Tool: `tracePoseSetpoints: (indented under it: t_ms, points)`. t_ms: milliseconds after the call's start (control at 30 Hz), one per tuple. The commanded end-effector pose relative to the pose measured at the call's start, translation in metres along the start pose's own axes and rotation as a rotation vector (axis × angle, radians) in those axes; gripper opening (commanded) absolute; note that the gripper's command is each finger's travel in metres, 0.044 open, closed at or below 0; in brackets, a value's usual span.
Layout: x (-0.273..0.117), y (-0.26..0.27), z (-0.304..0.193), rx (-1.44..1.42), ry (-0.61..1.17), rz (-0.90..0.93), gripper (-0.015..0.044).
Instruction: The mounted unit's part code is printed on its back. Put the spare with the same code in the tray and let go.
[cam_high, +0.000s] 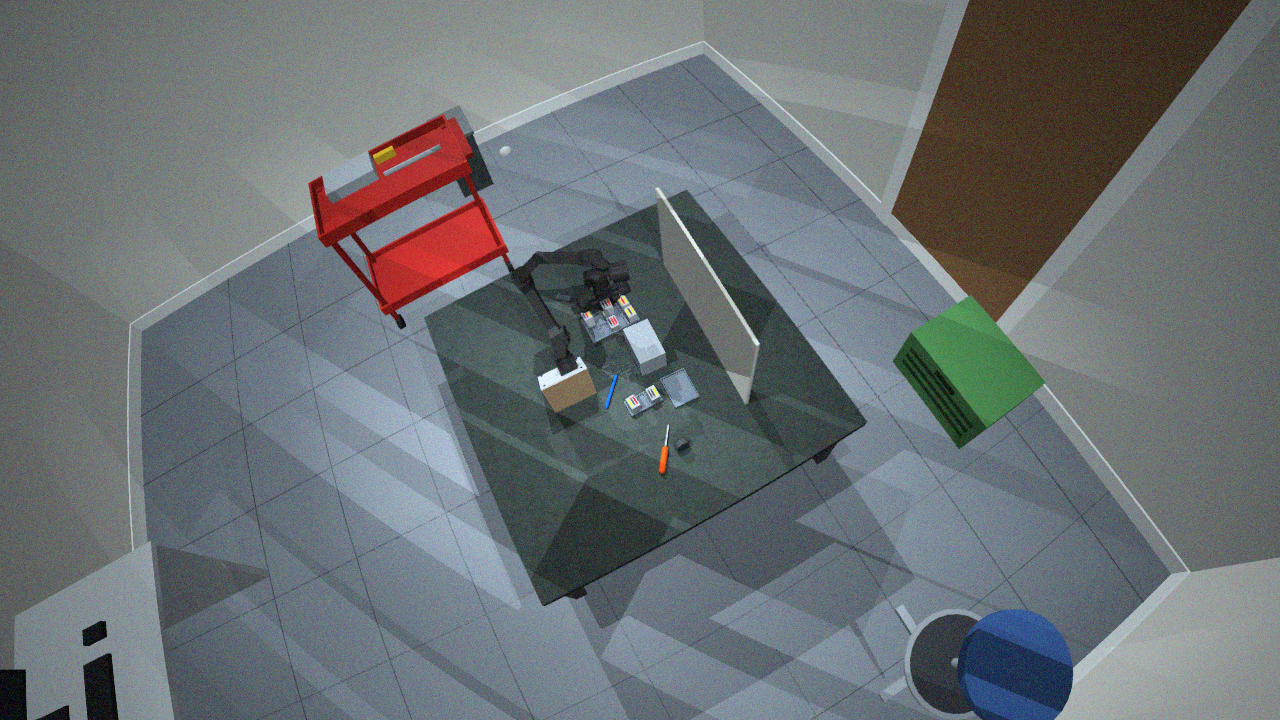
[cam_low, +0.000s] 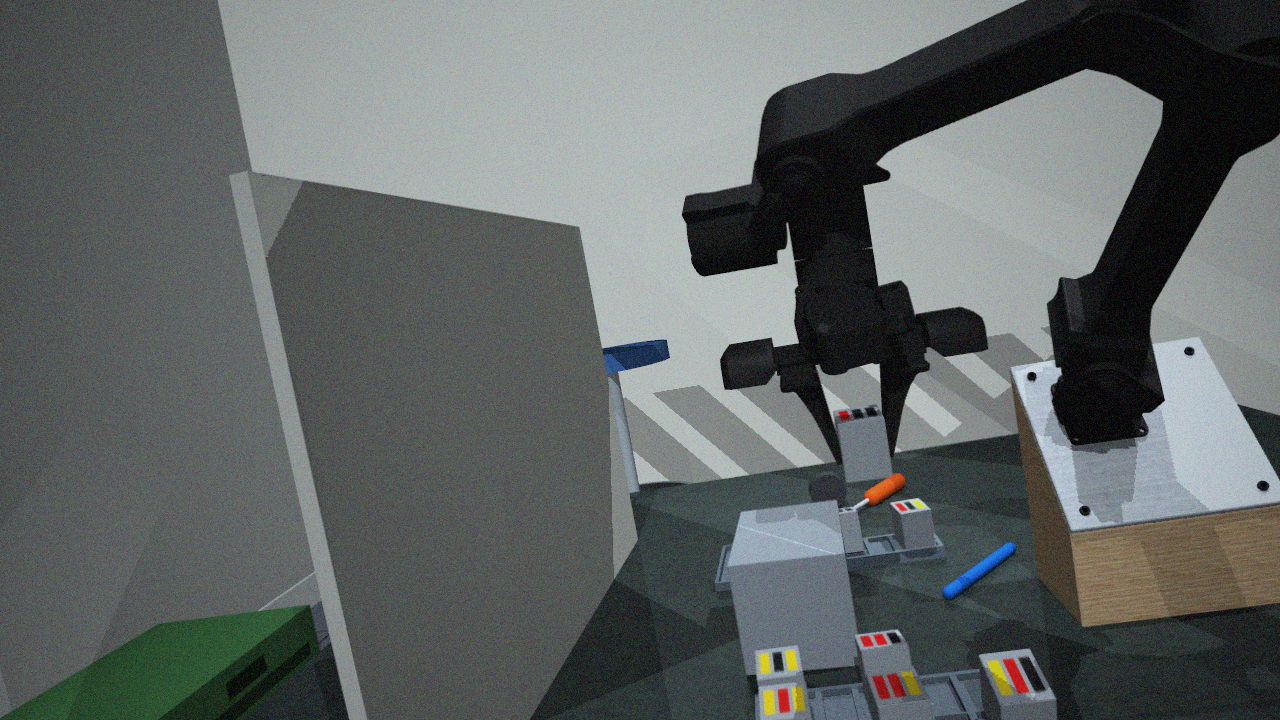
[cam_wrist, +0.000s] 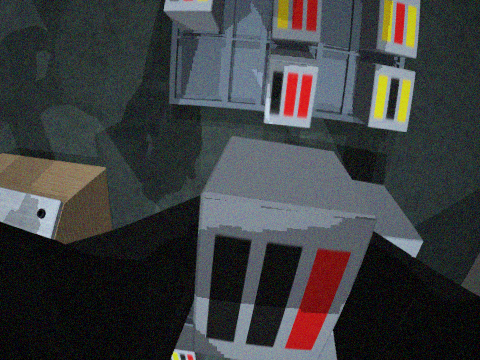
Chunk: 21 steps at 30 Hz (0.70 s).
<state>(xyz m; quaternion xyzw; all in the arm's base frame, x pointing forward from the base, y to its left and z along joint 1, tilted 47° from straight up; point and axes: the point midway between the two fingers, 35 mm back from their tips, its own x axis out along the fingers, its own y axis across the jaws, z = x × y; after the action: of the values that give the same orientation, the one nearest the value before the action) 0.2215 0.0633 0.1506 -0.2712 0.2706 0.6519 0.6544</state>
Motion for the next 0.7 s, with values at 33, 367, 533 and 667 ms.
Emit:
tracePoseSetpoints:
  t_ms: [33,367,533,667]
  points:
    - [-0.004,-0.020,-0.016,0.003,0.010,0.000,0.0000]
    - [-0.009,-0.053,-0.048,0.001,0.016,-0.001,0.0000]
    - [-0.011,-0.068,-0.069,0.003,0.027,-0.003,0.0000]
    - [-0.012,-0.078,-0.090,0.009,0.045,-0.006,0.0000]
